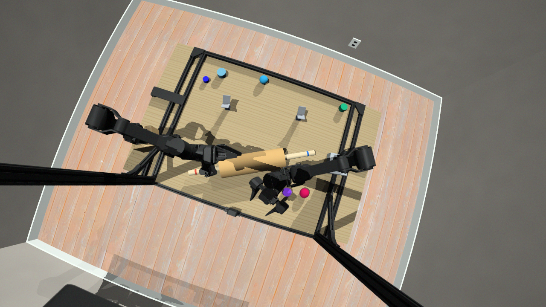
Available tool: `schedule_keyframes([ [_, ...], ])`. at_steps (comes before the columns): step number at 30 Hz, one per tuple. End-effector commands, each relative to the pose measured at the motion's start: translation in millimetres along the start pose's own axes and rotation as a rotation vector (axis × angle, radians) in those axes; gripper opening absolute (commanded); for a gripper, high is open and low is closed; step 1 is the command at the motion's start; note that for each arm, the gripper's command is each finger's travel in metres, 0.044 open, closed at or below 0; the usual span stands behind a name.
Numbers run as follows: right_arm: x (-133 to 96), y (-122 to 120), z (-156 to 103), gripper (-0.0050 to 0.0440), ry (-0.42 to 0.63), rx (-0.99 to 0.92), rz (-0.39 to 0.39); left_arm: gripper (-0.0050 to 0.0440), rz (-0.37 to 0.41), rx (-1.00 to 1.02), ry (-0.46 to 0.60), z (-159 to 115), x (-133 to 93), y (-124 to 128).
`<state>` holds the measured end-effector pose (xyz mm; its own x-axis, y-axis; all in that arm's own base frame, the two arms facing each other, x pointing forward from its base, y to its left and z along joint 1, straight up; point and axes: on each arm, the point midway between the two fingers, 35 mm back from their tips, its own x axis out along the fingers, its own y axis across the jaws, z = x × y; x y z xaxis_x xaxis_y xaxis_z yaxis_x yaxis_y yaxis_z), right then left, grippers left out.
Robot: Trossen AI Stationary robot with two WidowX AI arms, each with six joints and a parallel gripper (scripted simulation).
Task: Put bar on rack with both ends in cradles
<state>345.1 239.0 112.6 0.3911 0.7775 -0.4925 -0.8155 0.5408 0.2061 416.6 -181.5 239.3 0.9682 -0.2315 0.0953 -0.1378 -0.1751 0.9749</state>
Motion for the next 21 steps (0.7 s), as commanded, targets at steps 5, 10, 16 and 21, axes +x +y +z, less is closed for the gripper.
schedule_keyframes([
  [5, 0.0, 0.0, 0.0, 0.0440, 0.000, 0.000, 0.000, 0.0440, 0.000, 0.000, 0.000, 0.0, 0.0, 0.0],
  [10, 0.0, 0.0, 0.0, 0.0440, 0.000, 0.000, 0.000, 0.0440, 0.000, 0.000, 0.000, 0.0, 0.0, 0.0],
  [16, 0.0, 0.0, 0.0, 0.0440, 0.000, 0.000, 0.000, 0.0440, 0.000, 0.000, 0.000, 0.0, 0.0, 0.0],
  [21, -0.8, -0.9, -0.5, 0.0440, 0.004, 0.002, -0.004, 0.0440, -0.007, -0.011, -0.004, 1.0, 0.4, -1.5],
])
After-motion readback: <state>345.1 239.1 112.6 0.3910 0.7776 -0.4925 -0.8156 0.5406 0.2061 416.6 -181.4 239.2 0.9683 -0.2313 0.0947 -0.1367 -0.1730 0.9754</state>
